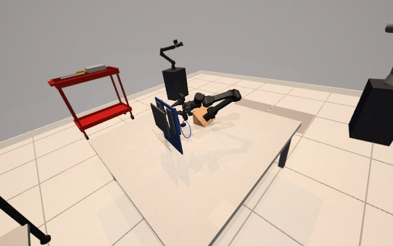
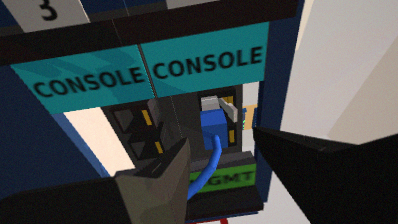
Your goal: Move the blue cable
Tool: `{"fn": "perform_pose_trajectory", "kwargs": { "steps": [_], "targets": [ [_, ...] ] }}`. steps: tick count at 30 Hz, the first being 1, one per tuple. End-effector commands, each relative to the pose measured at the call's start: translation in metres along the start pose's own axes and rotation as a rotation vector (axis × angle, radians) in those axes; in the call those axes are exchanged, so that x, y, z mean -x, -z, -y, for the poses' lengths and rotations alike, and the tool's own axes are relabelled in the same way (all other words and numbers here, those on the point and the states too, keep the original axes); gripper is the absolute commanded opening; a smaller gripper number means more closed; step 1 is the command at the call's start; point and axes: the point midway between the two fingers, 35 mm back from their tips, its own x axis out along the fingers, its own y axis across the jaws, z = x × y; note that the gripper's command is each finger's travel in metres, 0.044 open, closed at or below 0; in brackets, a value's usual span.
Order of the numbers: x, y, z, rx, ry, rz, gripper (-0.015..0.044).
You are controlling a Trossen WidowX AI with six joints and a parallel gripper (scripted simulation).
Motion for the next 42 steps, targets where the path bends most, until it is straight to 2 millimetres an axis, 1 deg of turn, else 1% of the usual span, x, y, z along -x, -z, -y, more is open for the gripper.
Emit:
{"fn": "perform_pose_trajectory", "kwargs": {
  "steps": [1,21,28,42],
  "targets": [
    [-0.007,-0.003,0.002,-0.003,0.005,0.001,0.0239],
    [-0.038,-0.010,0.001,-0.004,0.007,0.003,0.0239],
    [-0.039,-0.011,0.000,-0.004,0.007,0.003,0.0239],
    [-0.037,-0.009,-0.001,0.000,0.002,0.002,0.0146]
  ]
}}
